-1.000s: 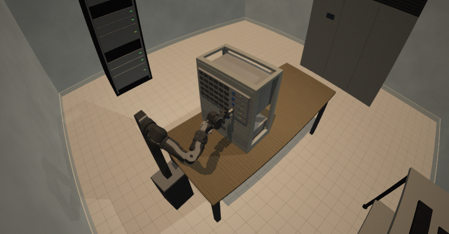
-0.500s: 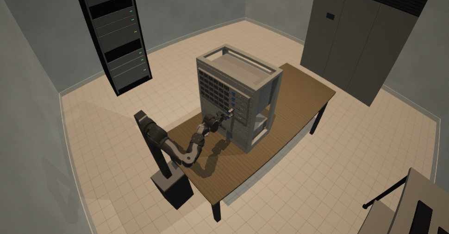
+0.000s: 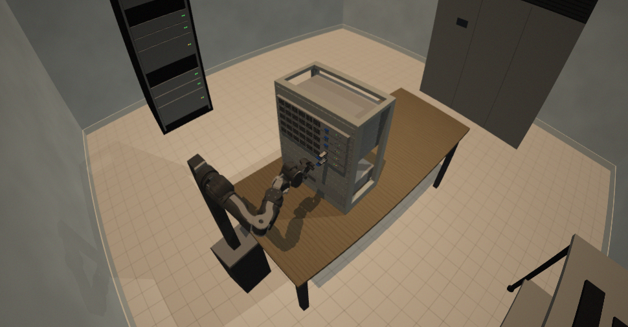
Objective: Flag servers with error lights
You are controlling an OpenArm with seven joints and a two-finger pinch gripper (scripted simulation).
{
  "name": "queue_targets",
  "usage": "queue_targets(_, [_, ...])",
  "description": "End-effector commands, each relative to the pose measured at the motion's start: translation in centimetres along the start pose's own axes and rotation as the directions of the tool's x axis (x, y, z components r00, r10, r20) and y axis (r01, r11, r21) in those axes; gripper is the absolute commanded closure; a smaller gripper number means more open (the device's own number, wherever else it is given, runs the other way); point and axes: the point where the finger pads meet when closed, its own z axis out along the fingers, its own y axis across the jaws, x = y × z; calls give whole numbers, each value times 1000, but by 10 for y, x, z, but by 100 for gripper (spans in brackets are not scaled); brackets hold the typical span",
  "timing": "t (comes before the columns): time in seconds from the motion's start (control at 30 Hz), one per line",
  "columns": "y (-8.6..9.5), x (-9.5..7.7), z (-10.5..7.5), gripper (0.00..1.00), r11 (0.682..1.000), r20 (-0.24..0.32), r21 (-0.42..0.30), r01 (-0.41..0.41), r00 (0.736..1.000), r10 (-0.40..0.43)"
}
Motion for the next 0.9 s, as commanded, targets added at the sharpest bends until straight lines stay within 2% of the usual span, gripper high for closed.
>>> queue_targets(0.0, [4,-1,0,90,1000,3,-11,-1,1000,1])
queue_targets(0.23, [46,-1,-1,90,1000,3,-10,-1,1000,1])
queue_targets(0.87, [48,-1,-1,90,1000,4,-10,-1,1000,1])
